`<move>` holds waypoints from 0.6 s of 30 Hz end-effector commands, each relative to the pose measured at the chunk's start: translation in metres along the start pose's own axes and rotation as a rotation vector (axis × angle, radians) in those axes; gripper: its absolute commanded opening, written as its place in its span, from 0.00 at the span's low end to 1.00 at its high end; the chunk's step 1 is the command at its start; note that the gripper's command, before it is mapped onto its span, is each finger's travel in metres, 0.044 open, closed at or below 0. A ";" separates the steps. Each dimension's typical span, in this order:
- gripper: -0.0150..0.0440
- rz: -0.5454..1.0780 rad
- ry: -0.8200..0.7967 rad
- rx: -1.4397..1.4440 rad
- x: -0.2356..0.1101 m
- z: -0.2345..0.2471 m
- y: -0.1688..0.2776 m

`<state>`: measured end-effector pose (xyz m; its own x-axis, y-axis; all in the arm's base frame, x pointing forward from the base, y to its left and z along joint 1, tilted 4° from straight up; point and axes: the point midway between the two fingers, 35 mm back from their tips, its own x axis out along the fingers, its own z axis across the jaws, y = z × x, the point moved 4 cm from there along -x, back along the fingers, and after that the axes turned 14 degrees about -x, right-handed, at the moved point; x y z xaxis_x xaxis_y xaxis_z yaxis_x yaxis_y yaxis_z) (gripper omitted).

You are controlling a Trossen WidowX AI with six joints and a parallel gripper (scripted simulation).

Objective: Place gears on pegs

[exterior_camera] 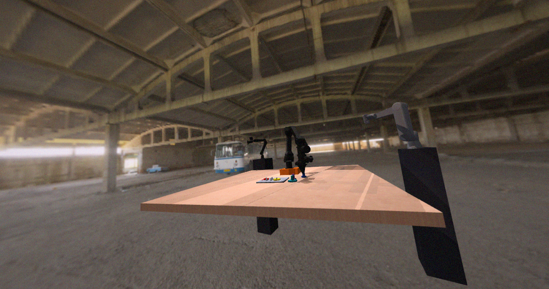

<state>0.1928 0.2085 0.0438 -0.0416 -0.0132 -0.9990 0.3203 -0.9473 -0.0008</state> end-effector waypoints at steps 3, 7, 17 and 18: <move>0.25 -0.004 0.000 -0.003 -0.013 -0.003 -0.001; 0.25 -0.004 0.002 -0.005 -0.022 -0.005 -0.002; 0.25 -0.002 0.010 0.000 -0.048 -0.008 -0.002; 0.25 -0.002 0.010 0.001 -0.050 -0.009 -0.002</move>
<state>0.2011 0.2134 0.0824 -0.0398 -0.0109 -0.9991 0.3191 -0.9477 -0.0024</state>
